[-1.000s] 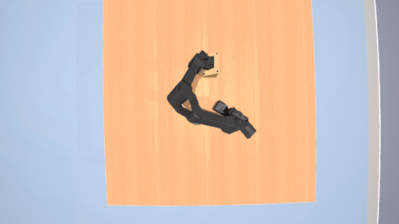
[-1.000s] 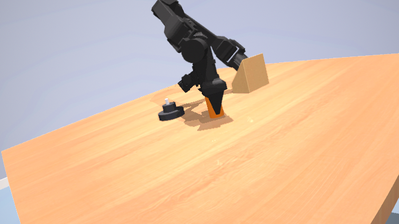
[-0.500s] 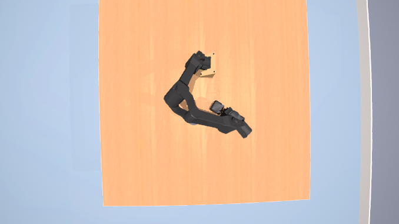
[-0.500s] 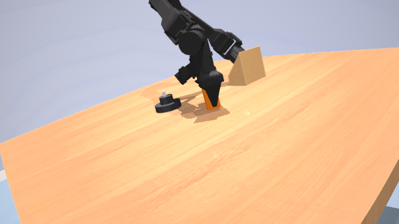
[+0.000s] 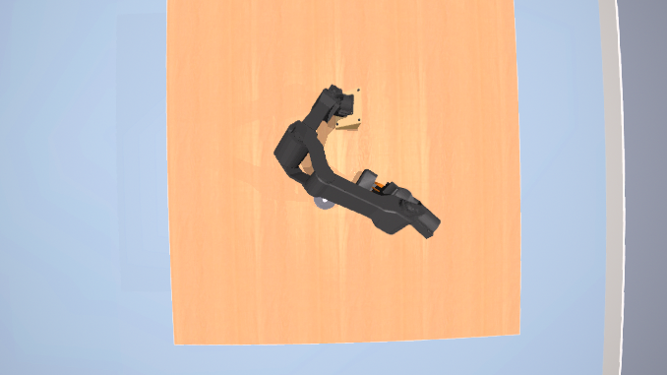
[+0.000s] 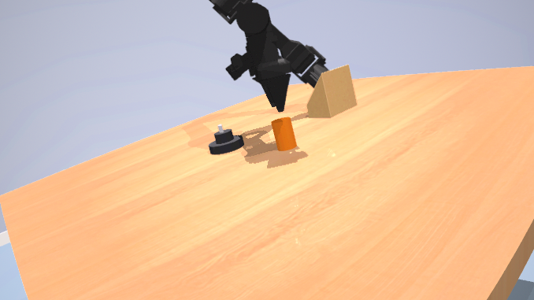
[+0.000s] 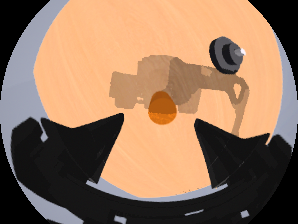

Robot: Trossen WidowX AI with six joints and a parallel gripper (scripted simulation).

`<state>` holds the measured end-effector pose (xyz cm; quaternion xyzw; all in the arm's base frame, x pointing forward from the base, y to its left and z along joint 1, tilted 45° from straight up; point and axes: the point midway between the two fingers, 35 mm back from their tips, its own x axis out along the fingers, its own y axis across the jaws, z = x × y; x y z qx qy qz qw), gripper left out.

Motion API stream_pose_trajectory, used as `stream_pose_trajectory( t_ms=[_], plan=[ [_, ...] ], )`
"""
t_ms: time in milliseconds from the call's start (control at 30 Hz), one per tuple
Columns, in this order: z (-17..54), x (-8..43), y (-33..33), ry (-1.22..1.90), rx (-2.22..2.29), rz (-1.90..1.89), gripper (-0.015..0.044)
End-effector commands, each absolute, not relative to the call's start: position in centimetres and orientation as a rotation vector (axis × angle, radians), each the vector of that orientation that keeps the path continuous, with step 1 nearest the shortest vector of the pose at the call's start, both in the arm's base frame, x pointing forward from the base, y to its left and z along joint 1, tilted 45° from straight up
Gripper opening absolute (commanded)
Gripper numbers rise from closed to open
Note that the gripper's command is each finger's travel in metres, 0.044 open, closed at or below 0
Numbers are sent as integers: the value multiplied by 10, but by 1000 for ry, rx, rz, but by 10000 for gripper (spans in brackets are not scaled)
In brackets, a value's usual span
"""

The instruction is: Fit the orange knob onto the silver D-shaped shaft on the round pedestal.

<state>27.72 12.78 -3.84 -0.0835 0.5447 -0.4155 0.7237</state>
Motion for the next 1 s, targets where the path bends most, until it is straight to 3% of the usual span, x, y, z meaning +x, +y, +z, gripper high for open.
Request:
stream_pose_trajectory(
  t_ms=[0, 967],
  plan=[
    [-31, 275, 132, 1208, -183, -931, 440],
    [-66, 279, 98, 1207, -183, -931, 440]
  ],
)
